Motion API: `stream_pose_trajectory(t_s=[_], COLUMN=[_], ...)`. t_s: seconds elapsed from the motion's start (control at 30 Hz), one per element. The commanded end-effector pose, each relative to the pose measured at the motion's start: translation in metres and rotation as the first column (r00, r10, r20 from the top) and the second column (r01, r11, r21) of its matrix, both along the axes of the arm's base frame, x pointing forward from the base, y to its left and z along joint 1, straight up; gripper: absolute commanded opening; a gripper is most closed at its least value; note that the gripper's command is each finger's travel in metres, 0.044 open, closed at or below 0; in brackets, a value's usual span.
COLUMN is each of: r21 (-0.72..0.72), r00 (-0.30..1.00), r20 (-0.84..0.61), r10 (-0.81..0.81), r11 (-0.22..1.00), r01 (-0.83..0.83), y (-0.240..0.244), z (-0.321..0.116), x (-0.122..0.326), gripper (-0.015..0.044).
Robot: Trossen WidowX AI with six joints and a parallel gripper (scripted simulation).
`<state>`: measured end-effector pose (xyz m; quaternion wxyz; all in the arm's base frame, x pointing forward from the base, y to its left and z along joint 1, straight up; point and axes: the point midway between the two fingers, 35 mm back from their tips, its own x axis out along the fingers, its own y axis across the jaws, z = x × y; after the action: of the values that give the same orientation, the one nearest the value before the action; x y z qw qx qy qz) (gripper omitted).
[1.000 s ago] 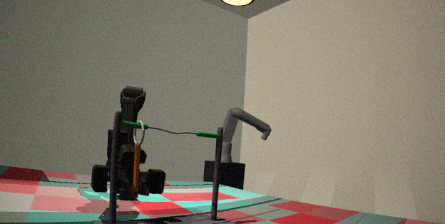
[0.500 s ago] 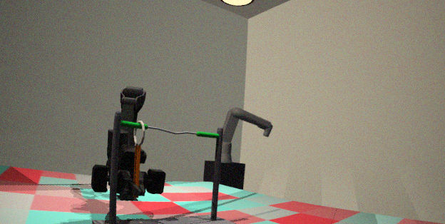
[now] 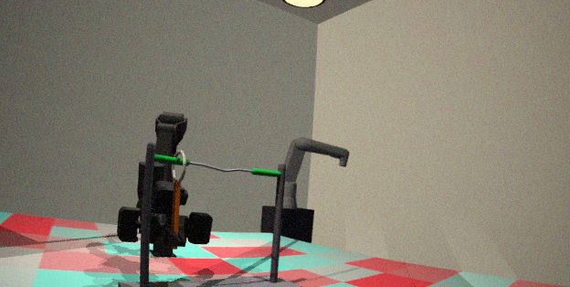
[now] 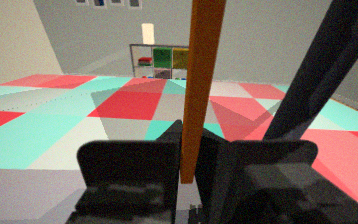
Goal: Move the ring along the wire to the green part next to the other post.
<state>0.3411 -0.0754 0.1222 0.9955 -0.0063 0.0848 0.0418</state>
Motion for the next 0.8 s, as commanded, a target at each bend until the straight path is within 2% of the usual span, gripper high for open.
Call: stream_pose_trajectory(t_s=[0.0, 0.77], r21=[-0.008, -0.007], r00=[1.0, 1.0], r20=[0.011, 0.01], r10=[-0.005, -0.005], r11=[1.0, 1.0], r01=[0.005, 0.005], y=[-0.0014, 0.0021], z=[0.009, 0.009], x=[0.0013, 0.001], gripper=[-0.015, -0.015])
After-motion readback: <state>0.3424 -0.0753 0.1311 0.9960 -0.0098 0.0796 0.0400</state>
